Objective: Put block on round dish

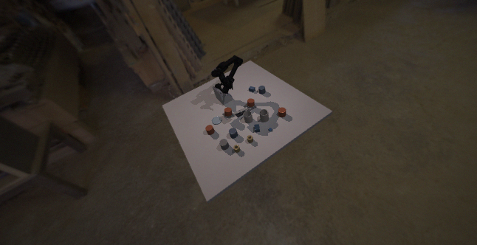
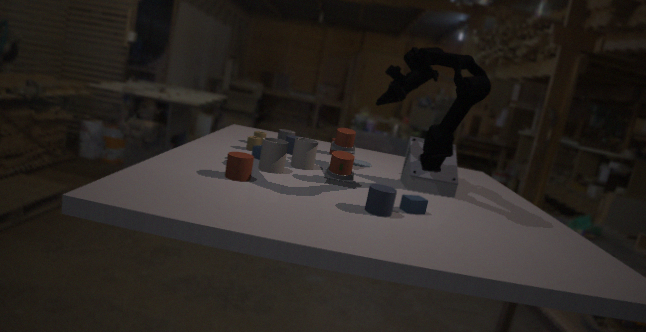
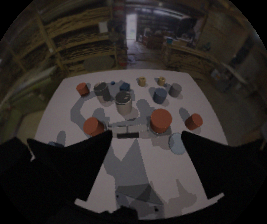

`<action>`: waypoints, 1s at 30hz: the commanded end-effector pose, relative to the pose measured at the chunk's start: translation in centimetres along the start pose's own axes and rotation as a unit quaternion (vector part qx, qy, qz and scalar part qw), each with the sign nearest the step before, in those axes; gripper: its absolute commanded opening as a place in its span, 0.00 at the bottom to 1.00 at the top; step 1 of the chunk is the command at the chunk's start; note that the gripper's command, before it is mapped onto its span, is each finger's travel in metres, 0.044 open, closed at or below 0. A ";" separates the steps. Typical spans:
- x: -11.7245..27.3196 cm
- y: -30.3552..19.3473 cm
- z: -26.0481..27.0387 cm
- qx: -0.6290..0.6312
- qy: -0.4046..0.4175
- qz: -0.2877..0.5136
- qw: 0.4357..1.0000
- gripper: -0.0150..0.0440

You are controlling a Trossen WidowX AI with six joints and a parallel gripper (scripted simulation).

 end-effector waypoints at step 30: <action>-5.6 1.0 6.8 0.280 0.149 0.115 0.941 1.00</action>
Point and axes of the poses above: the point midway between the two fingers, 35 mm back from their tips, its own x axis back along the fingers, its own z axis across the jaws, y = z × x, the point moved 2 cm from there along x, back along the fingers, and after that the axes turned 8 degrees about x, right-handed, at the moved point
